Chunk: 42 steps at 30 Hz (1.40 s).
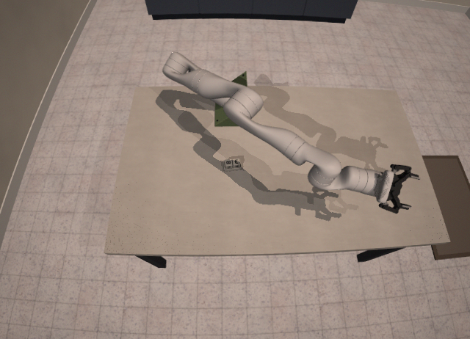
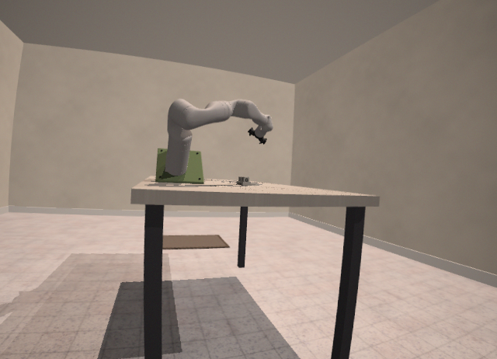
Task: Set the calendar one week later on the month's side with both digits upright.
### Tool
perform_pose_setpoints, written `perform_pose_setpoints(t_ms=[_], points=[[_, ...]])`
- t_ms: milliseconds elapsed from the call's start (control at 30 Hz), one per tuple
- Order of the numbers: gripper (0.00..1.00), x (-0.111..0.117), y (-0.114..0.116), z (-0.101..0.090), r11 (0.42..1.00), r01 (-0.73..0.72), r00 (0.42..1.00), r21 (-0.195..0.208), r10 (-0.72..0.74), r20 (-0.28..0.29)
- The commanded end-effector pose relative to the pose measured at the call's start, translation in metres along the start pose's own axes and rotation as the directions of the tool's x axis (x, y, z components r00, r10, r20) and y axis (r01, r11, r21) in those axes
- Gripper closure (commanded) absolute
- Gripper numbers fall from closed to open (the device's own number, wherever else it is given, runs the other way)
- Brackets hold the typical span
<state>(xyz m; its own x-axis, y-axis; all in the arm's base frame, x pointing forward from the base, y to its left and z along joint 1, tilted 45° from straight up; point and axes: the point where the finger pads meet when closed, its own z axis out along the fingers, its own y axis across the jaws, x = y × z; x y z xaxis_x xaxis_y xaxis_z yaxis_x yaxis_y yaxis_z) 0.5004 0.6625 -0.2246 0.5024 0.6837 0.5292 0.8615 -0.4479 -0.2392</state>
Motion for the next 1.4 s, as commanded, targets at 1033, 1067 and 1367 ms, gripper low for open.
perform_pose_setpoints(t_ms=[1033, 1067, 1367], points=[[0.00, -0.029, -0.004, -0.009, 0.992, 0.122, 0.986, -0.035, -0.118, 0.115], [0.00, -0.029, -0.004, -0.009, 0.992, 0.122, 0.986, -0.035, -0.118, 0.115], [0.00, -0.079, 0.002, -0.043, 0.948, 0.309, 0.908, -0.073, -0.271, 0.319]])
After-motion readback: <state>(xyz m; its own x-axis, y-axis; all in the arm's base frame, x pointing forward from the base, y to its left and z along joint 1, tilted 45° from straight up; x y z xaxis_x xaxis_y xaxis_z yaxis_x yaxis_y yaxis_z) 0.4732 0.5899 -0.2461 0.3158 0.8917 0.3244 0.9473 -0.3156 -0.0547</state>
